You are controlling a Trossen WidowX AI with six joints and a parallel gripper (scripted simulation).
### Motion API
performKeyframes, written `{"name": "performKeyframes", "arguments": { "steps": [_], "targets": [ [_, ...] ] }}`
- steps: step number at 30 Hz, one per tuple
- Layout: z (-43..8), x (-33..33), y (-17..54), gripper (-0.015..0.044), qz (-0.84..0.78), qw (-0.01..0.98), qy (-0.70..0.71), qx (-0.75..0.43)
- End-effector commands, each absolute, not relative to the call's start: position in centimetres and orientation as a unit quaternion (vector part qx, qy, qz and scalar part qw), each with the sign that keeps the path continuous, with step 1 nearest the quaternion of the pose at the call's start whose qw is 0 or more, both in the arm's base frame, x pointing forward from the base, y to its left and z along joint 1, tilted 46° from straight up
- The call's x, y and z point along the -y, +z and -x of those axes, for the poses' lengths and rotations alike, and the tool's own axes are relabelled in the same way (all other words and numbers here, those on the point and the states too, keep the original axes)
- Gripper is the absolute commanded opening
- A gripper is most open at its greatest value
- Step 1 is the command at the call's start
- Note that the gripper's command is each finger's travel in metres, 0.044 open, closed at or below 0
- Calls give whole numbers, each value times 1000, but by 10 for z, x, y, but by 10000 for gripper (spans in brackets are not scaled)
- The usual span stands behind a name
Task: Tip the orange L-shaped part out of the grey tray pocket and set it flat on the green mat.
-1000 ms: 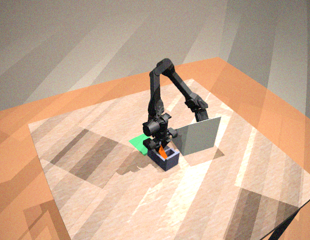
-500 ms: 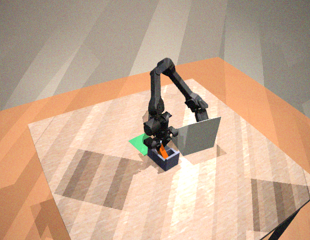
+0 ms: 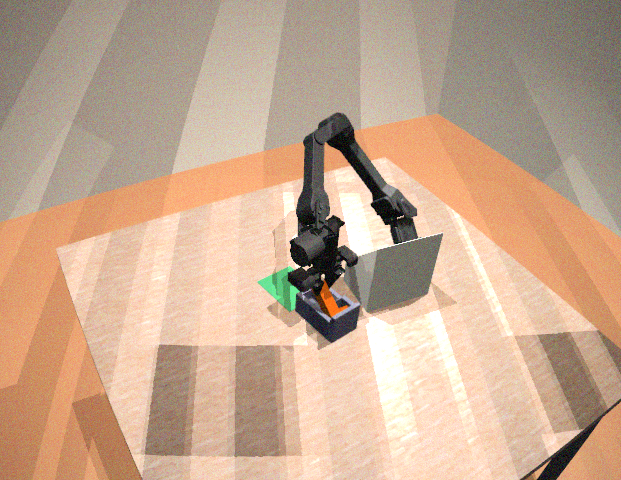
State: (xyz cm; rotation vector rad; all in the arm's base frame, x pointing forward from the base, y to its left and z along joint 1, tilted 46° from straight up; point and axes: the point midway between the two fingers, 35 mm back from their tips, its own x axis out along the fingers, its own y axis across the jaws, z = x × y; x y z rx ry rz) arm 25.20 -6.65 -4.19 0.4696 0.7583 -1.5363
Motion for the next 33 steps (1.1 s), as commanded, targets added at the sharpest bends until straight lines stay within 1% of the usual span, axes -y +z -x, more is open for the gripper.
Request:
{"name": "performKeyframes", "arguments": {
  "steps": [1, 33],
  "targets": [
    [-255, 58, -35, 0, -212, 632, -668, -332],
    [-261, 23, -1, 0, -212, 632, -667, -333]
  ]
}}
